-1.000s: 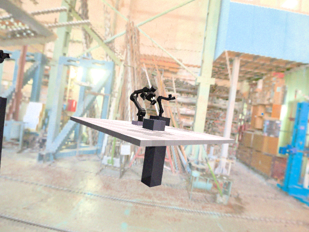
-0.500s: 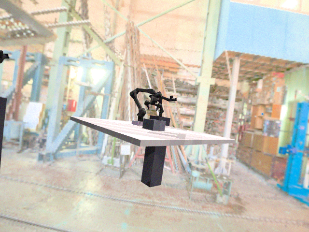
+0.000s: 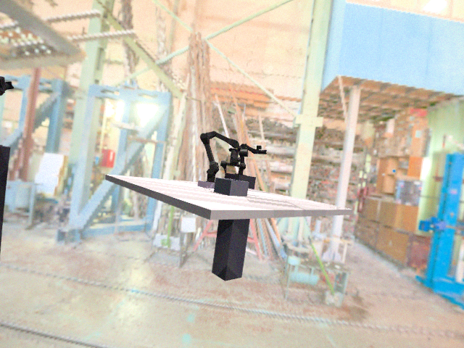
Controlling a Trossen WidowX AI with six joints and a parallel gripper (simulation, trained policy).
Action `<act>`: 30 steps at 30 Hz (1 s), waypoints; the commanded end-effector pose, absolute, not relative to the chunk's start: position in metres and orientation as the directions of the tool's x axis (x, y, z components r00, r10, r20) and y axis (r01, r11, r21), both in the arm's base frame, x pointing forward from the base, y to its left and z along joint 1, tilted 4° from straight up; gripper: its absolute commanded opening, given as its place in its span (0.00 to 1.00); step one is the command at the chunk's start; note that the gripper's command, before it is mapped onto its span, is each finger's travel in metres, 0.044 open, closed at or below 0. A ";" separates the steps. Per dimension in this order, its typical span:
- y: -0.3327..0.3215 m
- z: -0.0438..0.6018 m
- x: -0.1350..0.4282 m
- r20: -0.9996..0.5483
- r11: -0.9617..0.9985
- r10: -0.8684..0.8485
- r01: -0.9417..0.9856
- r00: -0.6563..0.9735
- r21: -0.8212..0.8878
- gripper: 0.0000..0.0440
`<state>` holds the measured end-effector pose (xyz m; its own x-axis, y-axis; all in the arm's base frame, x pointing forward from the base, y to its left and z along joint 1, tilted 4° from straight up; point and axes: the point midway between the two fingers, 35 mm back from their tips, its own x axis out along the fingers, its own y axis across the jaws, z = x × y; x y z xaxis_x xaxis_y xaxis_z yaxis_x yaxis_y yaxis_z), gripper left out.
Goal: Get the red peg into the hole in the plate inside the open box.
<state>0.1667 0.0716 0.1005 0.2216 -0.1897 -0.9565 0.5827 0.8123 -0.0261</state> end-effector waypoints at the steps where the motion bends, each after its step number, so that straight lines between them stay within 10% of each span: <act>1: 0.081 0.084 0.164 -0.967 0.777 -0.175 0.630 0.184 -0.021 1.00; 19: 0.112 0.011 0.168 -0.982 0.663 -0.056 0.742 0.179 0.098 0.97; 30: 0.119 0.003 0.163 -0.993 0.624 0.000 0.776 0.116 0.091 0.37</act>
